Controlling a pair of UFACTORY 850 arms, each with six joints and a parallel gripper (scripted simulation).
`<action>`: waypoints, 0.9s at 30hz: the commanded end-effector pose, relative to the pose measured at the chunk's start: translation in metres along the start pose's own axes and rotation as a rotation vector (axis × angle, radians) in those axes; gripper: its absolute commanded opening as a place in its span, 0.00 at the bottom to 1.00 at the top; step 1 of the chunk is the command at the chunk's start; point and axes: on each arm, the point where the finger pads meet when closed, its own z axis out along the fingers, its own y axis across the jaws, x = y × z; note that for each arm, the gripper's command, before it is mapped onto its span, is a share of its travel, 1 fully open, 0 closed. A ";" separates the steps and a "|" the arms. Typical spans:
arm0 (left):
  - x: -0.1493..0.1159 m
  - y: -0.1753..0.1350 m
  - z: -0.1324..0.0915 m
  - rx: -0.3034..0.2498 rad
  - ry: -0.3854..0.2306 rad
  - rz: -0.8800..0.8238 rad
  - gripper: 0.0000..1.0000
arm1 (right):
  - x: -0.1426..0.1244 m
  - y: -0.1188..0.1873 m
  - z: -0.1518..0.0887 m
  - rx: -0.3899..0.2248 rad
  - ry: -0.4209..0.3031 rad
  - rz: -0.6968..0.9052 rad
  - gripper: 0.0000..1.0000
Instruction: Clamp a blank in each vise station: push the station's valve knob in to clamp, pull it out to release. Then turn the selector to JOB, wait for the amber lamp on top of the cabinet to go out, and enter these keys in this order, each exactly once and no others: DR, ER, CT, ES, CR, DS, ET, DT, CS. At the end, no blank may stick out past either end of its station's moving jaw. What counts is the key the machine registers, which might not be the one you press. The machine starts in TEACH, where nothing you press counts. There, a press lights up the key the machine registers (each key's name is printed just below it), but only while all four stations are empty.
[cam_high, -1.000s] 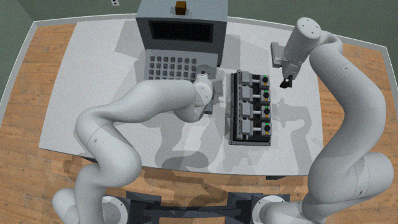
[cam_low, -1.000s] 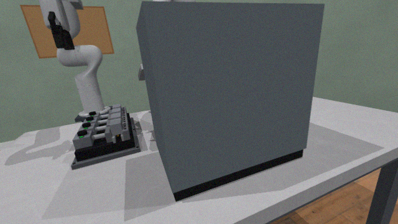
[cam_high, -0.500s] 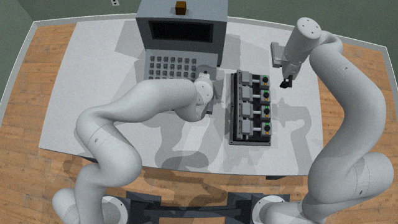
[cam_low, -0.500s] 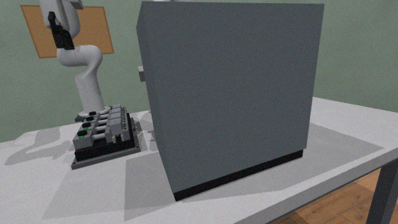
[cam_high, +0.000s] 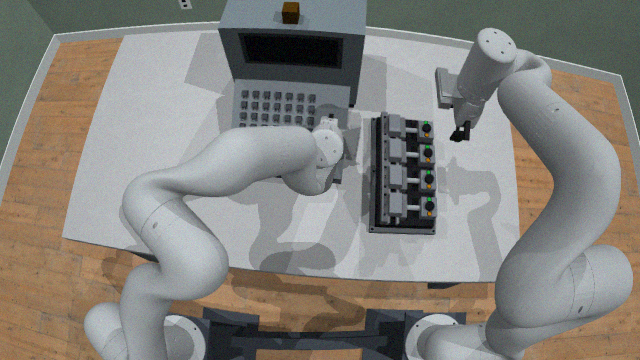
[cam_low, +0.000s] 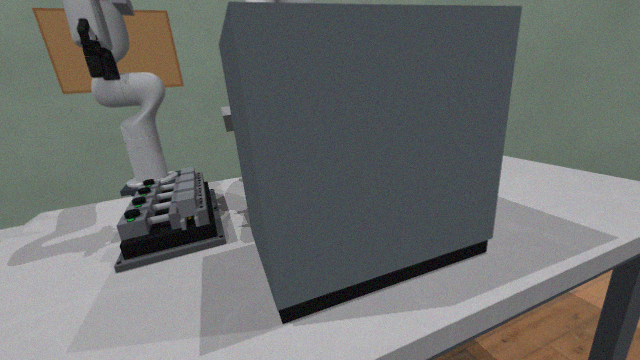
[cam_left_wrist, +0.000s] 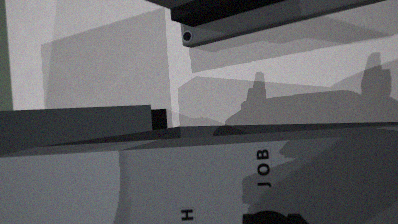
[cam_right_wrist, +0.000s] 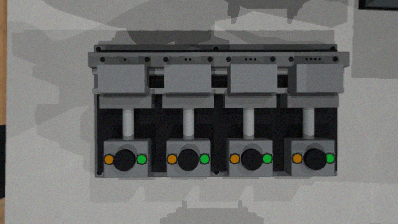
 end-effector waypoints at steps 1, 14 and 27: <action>0.000 -0.001 -0.001 0.002 0.000 0.000 0.00 | 0.000 0.001 -0.001 -0.002 0.000 0.000 1.00; 0.000 -0.001 -0.001 0.002 0.000 0.000 0.58 | 0.000 0.001 -0.001 -0.002 0.000 0.000 1.00; 0.000 -0.001 -0.035 0.002 0.001 0.000 0.58 | 0.000 0.001 -0.001 -0.002 0.000 0.000 1.00</action>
